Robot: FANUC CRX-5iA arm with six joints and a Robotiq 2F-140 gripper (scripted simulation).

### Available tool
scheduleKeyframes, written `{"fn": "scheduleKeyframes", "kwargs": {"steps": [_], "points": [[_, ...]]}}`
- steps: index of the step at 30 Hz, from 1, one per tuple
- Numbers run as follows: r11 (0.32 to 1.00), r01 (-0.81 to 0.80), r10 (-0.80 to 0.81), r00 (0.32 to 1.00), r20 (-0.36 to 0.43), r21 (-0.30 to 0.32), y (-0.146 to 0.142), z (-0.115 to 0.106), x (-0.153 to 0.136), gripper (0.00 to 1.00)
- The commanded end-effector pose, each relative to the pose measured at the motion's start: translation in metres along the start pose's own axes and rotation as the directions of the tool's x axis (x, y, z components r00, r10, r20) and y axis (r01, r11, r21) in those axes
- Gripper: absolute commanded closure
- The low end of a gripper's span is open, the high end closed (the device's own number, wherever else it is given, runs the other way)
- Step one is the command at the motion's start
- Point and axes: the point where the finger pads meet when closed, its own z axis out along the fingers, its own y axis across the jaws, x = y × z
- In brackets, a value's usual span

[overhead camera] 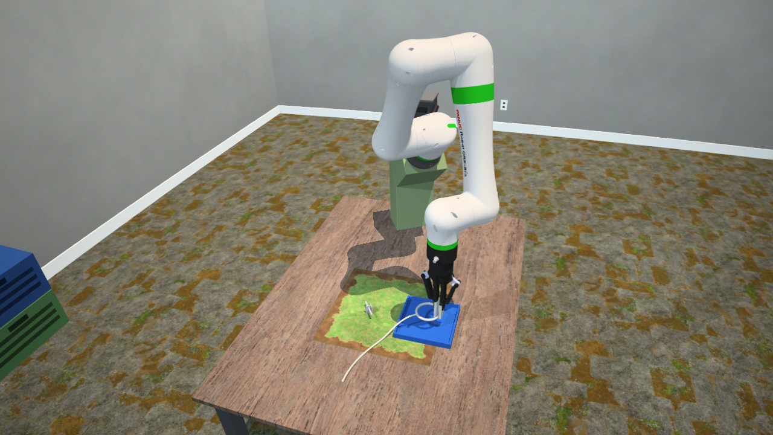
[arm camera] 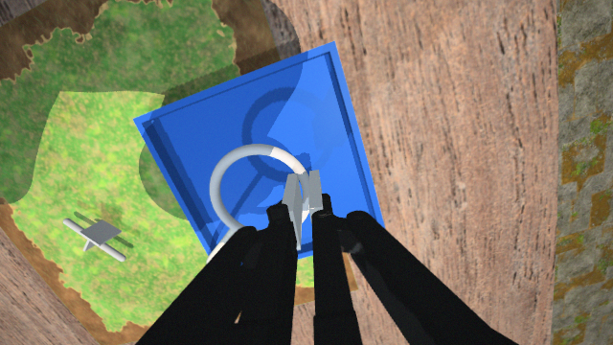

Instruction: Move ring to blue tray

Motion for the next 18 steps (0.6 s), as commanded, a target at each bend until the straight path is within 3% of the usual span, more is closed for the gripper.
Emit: {"fn": "scheduleKeyframes", "kwargs": {"steps": [1, 18], "points": [[1.000, 0.000, 0.000, 1.000, 0.001, 0.000, 0.000, 0.002, -0.001, 0.90], [1.000, 0.000, 0.000, 1.000, 0.001, 0.000, 0.001, 0.023, -0.001, 0.90]]}}
